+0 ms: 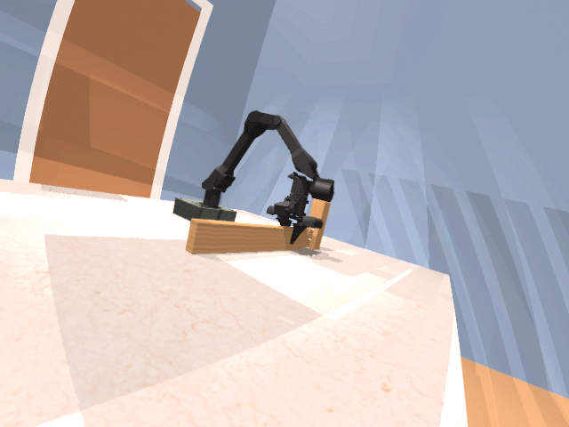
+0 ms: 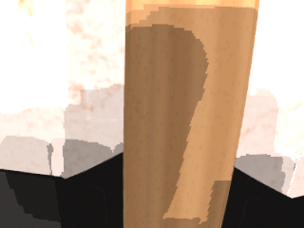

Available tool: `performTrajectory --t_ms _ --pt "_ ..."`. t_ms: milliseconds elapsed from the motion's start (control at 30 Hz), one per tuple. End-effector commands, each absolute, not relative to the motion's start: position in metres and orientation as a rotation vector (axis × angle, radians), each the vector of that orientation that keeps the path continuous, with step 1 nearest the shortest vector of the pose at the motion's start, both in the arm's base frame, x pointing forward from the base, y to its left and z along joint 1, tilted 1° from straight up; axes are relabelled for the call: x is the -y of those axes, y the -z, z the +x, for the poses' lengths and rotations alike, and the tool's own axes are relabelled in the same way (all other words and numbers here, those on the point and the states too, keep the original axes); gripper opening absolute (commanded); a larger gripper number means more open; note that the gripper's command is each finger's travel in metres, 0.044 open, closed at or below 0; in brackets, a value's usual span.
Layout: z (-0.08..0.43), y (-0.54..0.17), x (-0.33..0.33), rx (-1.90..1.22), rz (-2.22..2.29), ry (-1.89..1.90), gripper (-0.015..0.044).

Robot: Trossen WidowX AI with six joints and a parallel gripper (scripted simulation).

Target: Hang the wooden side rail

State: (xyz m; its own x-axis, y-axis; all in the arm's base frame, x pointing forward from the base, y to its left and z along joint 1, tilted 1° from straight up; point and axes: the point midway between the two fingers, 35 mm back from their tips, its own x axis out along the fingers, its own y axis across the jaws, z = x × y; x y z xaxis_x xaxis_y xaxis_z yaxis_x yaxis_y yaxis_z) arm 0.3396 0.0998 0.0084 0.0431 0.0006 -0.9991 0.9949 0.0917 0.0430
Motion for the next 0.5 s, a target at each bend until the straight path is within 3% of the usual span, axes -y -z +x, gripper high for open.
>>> performTrajectory --t_ms 0,467 --pt "0.3394 -0.0114 -0.0998 -1.218 1.155 1.106 0.0000" --pt "0.3393 -0.0138 -0.0998 -1.218 1.155 1.106 0.0000"
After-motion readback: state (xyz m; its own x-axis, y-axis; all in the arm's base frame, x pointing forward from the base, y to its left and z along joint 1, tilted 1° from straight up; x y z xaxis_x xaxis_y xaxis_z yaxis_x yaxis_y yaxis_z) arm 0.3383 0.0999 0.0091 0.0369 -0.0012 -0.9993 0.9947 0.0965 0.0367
